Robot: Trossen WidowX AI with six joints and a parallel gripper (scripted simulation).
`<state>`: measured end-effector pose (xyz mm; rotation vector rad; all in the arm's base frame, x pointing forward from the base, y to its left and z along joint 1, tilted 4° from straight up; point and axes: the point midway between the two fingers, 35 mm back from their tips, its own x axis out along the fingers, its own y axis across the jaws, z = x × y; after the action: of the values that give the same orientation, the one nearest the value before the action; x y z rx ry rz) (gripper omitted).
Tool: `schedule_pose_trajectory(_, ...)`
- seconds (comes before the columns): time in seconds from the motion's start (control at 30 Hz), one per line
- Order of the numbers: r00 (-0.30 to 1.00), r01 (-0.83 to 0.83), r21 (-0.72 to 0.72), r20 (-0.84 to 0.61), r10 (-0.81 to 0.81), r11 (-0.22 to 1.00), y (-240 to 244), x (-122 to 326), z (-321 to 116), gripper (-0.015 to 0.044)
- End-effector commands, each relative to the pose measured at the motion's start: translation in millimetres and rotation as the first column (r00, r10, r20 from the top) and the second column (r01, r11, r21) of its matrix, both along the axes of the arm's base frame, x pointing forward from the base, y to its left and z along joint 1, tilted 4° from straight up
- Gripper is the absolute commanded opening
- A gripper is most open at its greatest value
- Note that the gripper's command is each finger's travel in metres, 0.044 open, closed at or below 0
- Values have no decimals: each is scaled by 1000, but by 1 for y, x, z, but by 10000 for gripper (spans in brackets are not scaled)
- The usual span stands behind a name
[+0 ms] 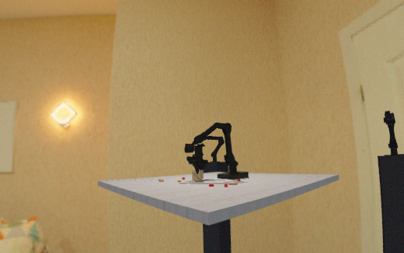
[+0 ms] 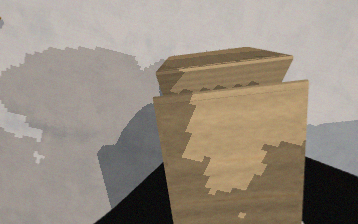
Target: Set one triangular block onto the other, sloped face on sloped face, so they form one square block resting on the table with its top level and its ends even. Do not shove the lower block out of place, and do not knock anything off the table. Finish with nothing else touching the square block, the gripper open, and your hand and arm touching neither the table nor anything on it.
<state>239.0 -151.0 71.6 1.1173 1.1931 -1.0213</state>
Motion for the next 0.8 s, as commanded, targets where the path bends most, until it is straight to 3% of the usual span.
schedule_pose_trajectory(0.0, 1000, -4, 6, -3, 4, 1000, 0, 0, -4, 0)
schedule_pose_trajectory(0.77, 1000, -4, 5, -2, 4, 1000, -4, 2, -11, 0)
